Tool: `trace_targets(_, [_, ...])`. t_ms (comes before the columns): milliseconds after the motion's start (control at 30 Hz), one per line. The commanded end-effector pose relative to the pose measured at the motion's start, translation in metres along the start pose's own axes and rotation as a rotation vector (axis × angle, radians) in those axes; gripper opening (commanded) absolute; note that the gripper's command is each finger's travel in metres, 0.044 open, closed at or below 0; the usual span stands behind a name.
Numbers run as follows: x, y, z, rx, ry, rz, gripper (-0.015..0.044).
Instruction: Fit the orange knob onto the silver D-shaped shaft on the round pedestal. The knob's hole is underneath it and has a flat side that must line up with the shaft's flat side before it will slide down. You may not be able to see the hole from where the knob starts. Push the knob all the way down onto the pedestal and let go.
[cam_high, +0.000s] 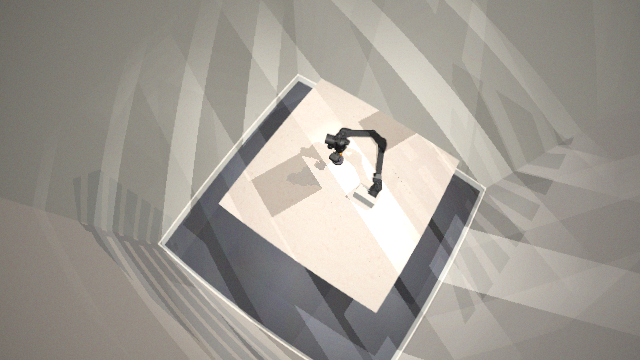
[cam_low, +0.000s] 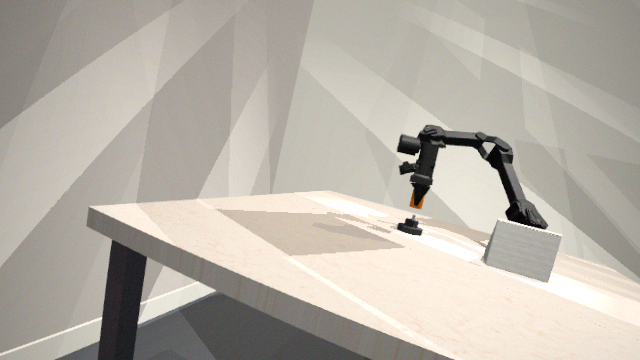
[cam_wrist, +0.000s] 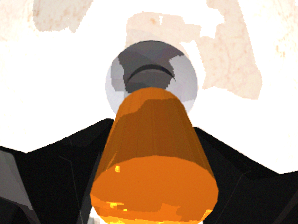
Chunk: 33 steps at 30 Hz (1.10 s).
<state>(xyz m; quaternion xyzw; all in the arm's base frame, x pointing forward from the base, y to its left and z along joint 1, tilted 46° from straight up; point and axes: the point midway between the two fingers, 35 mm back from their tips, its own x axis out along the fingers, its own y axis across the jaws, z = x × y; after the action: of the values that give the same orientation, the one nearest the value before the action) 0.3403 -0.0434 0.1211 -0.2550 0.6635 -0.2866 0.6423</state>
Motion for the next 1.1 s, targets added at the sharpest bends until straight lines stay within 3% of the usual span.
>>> trace_targets(0, [-0.0008,-0.001,-0.0001,0.054,-0.006,-0.004,0.0])
trace_targets(1067, [-0.0009,-0.0014,0.0008,0.947,-0.007,-0.002,0.0])
